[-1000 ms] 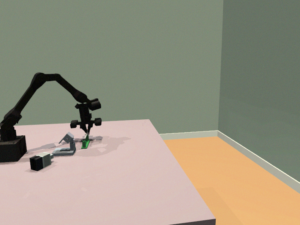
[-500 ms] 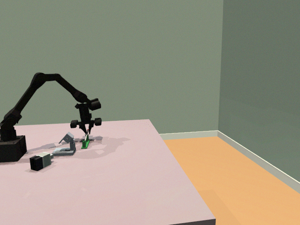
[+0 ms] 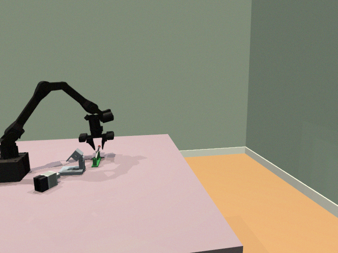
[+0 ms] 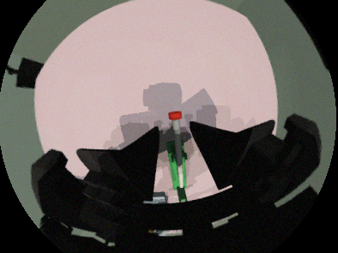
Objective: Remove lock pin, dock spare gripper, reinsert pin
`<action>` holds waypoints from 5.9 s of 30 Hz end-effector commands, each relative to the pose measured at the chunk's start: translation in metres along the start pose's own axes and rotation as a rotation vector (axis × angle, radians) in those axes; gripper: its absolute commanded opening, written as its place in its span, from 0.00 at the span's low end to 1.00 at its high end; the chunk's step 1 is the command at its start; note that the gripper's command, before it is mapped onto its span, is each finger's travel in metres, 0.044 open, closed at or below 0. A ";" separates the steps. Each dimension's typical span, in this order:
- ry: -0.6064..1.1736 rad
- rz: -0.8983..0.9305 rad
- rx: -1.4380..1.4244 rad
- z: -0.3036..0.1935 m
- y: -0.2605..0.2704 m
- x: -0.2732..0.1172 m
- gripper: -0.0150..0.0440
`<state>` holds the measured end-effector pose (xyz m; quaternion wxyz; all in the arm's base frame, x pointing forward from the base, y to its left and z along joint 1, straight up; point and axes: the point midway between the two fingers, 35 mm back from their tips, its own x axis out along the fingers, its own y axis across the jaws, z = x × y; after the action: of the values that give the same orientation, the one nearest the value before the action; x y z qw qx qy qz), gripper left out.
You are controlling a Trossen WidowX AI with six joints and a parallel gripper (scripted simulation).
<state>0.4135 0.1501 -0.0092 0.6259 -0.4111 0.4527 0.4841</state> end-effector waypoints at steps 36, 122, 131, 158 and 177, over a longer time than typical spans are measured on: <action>0.027 0.032 0.007 0.006 -0.002 -0.062 0.73; 0.095 0.043 0.005 -0.068 -0.002 0.006 0.56; 0.095 0.043 0.005 -0.068 -0.002 0.006 0.56; 0.095 0.043 0.005 -0.068 -0.002 0.006 0.56; 0.095 0.043 0.005 -0.069 -0.002 0.006 0.56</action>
<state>0.4050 0.0862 -0.0296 0.5958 -0.4215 0.4910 0.4757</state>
